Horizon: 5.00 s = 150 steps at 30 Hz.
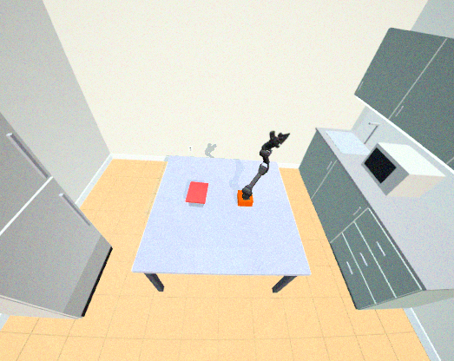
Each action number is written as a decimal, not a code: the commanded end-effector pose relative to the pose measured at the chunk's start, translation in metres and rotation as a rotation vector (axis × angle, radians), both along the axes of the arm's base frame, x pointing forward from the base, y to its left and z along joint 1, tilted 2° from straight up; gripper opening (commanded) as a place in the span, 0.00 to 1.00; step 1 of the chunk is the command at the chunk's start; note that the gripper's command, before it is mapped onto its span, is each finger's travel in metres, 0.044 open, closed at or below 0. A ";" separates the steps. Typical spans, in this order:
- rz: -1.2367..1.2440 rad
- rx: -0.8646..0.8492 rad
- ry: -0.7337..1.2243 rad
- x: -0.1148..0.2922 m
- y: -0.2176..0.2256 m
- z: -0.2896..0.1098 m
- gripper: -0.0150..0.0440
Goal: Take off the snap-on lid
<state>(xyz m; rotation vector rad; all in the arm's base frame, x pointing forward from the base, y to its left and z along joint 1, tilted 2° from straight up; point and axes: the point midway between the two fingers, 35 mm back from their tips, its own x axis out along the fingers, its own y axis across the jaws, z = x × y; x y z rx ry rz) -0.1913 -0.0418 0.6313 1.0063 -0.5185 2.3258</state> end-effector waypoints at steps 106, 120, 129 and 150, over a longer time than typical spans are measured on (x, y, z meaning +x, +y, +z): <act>-1.245 -0.364 2.556 0.510 -0.024 -0.557 0.65; -1.245 -0.363 2.554 0.527 -0.028 -0.571 0.65; -1.244 -0.361 2.554 0.536 -0.030 -0.582 0.65; -1.244 -0.360 2.553 0.540 -0.030 -0.586 0.37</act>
